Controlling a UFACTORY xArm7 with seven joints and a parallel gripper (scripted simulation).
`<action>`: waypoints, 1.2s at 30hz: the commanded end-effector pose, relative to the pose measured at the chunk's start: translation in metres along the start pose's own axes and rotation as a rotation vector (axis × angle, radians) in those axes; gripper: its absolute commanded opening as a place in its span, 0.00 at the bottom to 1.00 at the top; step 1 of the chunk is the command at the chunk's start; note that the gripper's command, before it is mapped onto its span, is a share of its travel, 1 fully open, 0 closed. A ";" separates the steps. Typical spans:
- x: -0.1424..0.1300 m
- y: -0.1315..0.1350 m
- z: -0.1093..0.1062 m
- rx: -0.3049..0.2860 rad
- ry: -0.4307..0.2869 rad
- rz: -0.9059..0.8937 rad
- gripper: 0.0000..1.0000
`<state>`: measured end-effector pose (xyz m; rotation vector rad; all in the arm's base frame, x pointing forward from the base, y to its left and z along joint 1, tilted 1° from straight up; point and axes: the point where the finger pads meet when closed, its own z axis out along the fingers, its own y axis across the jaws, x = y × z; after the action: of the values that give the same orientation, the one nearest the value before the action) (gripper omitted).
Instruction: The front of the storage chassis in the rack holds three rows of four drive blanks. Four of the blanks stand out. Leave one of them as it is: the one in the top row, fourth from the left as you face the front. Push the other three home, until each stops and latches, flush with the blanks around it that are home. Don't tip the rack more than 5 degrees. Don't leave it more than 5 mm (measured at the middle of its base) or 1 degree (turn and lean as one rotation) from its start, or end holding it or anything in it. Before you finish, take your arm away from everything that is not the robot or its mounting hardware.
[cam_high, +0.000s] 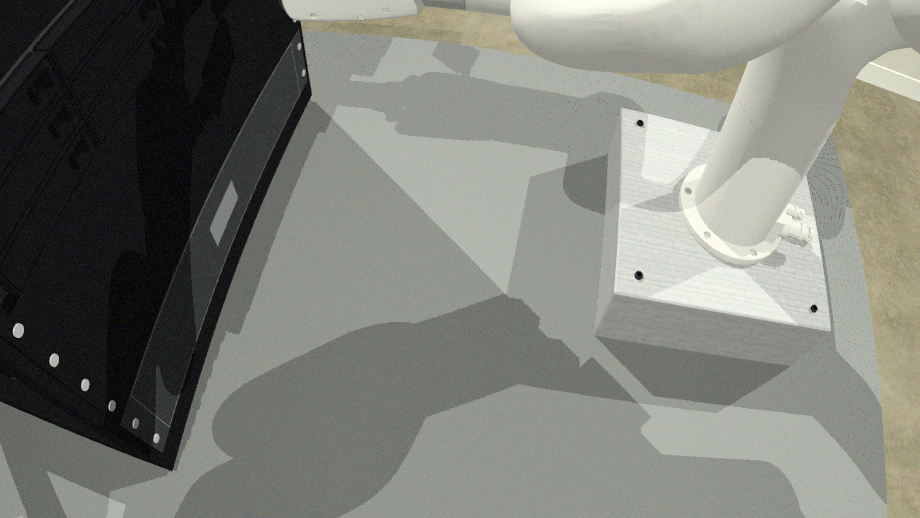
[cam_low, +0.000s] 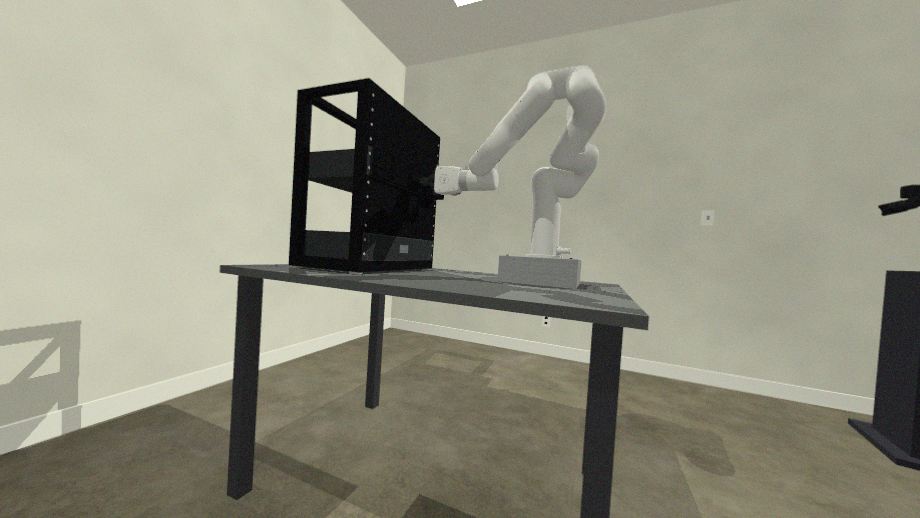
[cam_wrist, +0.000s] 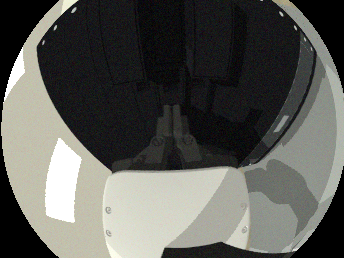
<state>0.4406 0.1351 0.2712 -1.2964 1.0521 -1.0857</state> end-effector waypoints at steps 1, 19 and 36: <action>0.000 -0.001 0.001 0.002 0.000 0.001 0.00; 0.000 -0.001 0.004 0.002 0.000 0.001 0.00; 0.000 -0.001 0.007 0.002 0.000 0.001 0.00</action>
<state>0.4467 0.1363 0.2712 -1.2965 1.0519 -1.0856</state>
